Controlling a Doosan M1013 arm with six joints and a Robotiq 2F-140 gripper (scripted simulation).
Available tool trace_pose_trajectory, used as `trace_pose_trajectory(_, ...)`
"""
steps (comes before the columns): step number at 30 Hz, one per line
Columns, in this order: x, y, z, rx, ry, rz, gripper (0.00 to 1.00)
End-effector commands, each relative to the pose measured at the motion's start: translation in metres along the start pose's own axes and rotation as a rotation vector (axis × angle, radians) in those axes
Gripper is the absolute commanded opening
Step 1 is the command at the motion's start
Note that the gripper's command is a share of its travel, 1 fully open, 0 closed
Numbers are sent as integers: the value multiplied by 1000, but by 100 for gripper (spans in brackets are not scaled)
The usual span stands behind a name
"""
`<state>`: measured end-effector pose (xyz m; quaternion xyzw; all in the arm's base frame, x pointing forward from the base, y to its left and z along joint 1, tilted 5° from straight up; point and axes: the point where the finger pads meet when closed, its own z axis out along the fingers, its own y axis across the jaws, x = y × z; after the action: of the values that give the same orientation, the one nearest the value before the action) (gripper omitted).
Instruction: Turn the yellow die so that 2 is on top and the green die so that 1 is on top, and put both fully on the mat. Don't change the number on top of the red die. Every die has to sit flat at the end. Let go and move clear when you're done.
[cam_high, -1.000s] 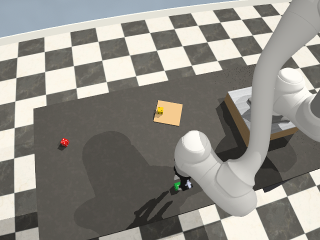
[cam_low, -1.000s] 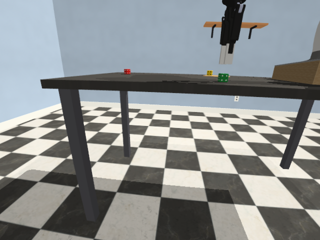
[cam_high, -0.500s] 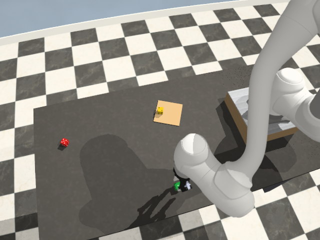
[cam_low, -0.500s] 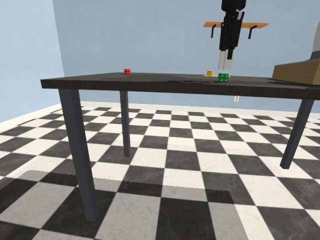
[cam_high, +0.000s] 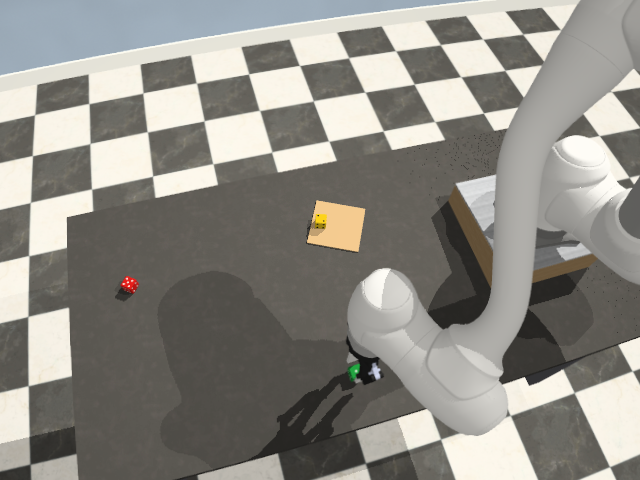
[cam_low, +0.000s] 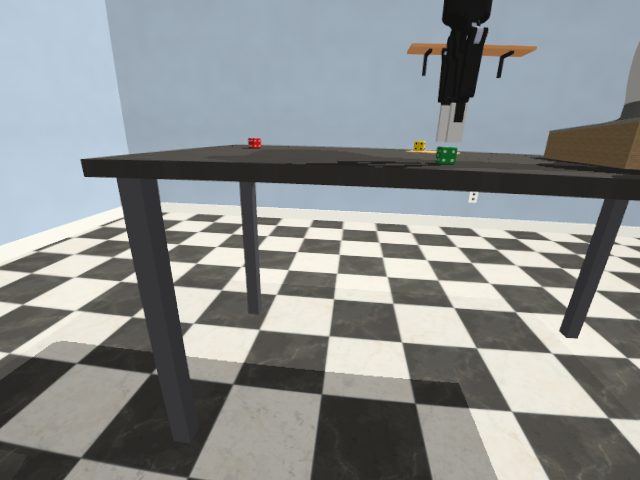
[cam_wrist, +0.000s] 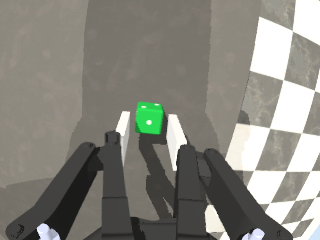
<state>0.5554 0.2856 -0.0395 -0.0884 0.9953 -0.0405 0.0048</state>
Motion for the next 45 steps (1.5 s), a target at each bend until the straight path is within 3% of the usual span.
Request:
trace_pose_trajectory(1, 0, 0, 0, 0, 0, 0, 35)
trace_pose_trajectory(45, 0, 0, 4, 0, 0, 0, 35)
